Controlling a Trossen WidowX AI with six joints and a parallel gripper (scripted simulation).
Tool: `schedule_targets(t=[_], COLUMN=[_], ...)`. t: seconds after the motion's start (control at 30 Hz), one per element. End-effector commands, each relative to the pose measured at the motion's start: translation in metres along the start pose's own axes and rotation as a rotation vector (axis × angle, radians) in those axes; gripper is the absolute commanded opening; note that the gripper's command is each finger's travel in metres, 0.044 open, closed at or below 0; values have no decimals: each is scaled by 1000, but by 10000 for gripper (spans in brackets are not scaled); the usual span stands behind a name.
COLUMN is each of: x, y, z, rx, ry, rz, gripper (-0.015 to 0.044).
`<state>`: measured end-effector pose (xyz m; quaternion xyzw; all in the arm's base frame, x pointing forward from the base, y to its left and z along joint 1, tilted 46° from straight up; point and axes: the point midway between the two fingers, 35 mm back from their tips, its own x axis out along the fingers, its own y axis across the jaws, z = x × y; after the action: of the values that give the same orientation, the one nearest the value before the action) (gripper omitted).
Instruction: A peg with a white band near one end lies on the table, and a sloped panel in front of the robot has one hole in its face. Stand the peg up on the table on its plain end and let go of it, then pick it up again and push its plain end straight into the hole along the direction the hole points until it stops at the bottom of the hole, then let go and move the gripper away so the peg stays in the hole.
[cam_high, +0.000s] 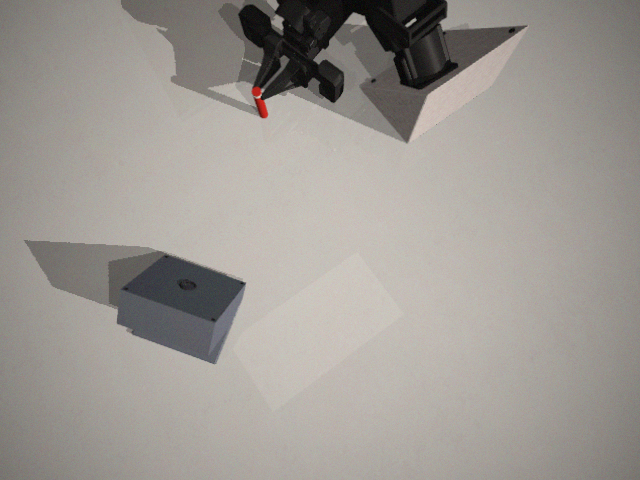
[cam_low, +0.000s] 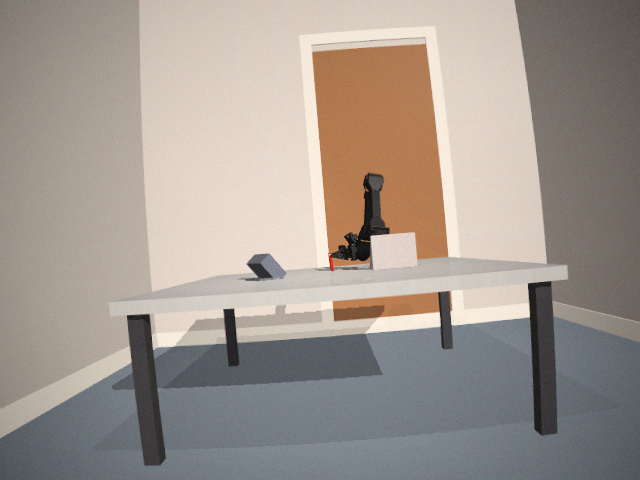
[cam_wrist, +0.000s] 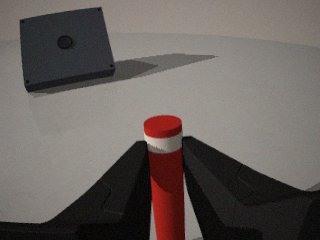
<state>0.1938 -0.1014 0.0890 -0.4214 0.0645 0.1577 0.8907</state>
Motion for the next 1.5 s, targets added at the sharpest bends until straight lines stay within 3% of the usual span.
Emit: schedule_targets(t=[0.0,0.9,1.03,1.47], x=[-1,-3,-2,-2], y=[0,0,1,1], z=[-2,-4,-2,-2], rx=[0,-11,-11,-11], ry=[0,-38,-41,-41], rz=[0,1,1,1], gripper=[49,49,130,130])
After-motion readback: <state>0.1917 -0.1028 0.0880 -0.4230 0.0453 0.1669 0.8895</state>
